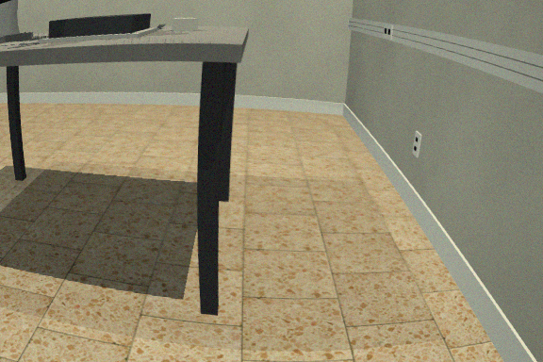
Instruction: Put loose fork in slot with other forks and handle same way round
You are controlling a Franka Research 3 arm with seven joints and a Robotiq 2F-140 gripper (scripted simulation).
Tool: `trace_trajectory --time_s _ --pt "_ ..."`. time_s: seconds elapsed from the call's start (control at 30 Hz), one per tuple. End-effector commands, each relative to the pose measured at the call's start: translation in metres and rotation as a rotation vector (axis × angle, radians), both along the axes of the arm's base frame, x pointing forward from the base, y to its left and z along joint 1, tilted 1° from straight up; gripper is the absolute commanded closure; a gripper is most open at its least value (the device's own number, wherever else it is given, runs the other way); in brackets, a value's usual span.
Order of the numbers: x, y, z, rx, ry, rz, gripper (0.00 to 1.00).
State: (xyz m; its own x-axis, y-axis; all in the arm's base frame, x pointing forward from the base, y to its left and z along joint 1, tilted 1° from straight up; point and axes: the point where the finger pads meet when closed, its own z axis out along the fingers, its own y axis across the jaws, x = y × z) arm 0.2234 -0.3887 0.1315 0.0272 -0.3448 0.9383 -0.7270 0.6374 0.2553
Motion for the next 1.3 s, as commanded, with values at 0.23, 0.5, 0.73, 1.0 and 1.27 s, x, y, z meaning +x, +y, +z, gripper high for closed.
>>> trace_trajectory --time_s 0.23,0.5,0.73,1.0,1.27 --pt "0.0 0.0 0.0 0.0 0.0 0.0 0.0" --pt "0.0 0.0 0.0 0.0 0.0 0.0 0.0" --pt "-0.002 0.035 0.002 0.04 -0.158 -0.12 0.0" --pt "0.011 0.085 0.004 0.096 -0.383 -0.277 0.0" --pt "0.033 0.13 0.009 0.147 -0.584 -0.408 0.0"
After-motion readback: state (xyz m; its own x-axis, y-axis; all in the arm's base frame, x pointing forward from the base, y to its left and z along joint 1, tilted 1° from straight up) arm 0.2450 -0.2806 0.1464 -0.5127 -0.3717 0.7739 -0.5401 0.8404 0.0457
